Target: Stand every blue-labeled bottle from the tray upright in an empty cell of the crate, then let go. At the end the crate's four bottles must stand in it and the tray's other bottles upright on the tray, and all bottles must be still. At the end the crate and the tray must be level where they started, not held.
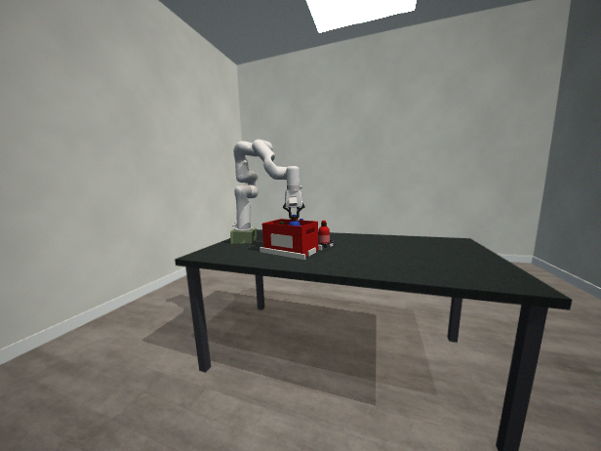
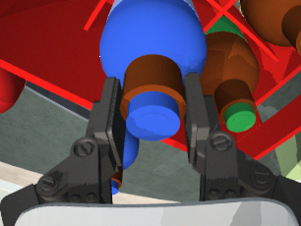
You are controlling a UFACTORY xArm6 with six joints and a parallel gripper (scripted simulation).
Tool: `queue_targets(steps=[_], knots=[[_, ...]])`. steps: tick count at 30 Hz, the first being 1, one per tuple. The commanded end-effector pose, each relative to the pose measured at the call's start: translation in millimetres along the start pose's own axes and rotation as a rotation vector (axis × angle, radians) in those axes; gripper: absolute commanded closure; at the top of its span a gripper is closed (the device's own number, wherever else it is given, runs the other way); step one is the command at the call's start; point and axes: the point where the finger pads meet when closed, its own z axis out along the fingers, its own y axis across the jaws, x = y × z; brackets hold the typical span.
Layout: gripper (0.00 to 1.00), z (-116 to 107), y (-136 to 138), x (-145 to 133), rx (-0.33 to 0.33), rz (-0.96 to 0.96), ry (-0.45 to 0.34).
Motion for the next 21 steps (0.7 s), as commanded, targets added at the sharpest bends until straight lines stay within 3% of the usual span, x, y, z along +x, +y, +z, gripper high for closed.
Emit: queue_targets(steps=[1, 21], knots=[[1.00, 2.2, -1.4, 1.2, 0.004, 0.000, 0.004], [1.00, 22.6, -1.5, 1.3, 0.004, 0.000, 0.004]])
